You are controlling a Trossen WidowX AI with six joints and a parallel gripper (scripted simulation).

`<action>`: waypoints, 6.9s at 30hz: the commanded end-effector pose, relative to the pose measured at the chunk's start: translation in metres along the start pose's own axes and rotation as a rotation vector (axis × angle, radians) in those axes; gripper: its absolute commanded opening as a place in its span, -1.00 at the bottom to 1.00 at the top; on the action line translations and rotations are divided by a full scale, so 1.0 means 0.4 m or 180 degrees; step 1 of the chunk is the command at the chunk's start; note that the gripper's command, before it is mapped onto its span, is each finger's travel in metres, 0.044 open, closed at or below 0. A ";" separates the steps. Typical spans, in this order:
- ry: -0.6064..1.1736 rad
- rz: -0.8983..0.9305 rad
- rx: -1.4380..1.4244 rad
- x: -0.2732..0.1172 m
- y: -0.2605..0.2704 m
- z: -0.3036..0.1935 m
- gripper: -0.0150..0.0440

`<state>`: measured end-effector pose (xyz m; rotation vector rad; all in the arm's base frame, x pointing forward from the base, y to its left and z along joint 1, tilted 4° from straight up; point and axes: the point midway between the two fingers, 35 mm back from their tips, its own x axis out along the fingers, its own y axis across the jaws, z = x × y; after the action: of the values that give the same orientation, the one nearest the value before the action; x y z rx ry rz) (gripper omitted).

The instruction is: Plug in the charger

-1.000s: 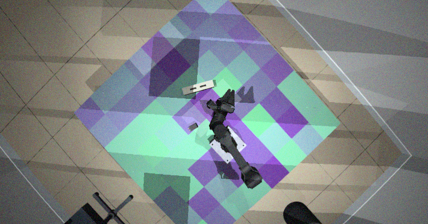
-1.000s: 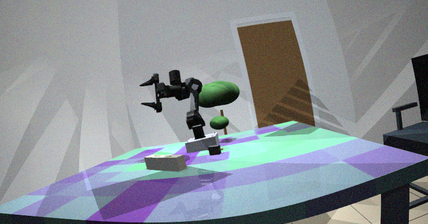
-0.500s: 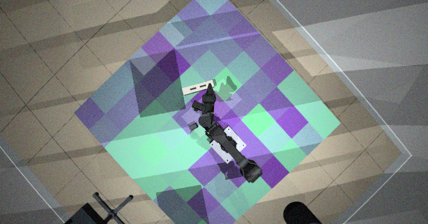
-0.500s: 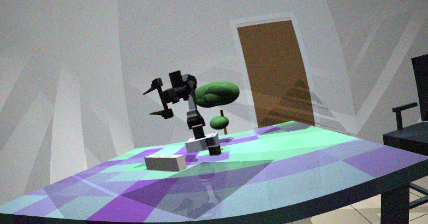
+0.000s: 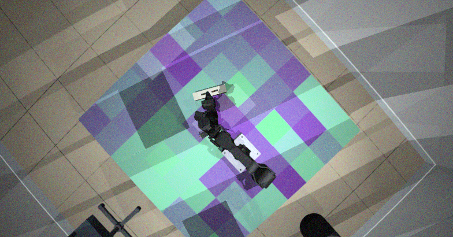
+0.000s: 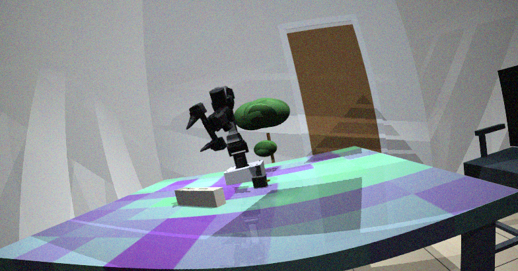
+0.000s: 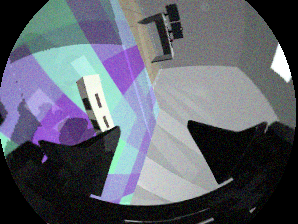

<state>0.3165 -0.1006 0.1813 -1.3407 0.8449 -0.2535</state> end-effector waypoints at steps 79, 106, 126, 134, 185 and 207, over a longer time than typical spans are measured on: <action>-0.0308 0.3529 -0.1107 -0.206 0.615 0.176 1.00; -0.0298 0.3518 -0.1101 -0.200 0.625 0.175 -0.29; -0.0219 0.3540 -0.0957 -0.246 0.501 0.176 -0.49; 0.0071 0.3567 -0.0475 -0.216 0.497 0.171 -0.49; 0.1960 0.3322 0.2598 -0.024 0.477 0.097 -0.49; 0.2743 0.3002 0.3841 0.053 0.473 0.045 -0.49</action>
<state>0.2851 -0.0491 -0.0004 0.3691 1.5733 -0.4450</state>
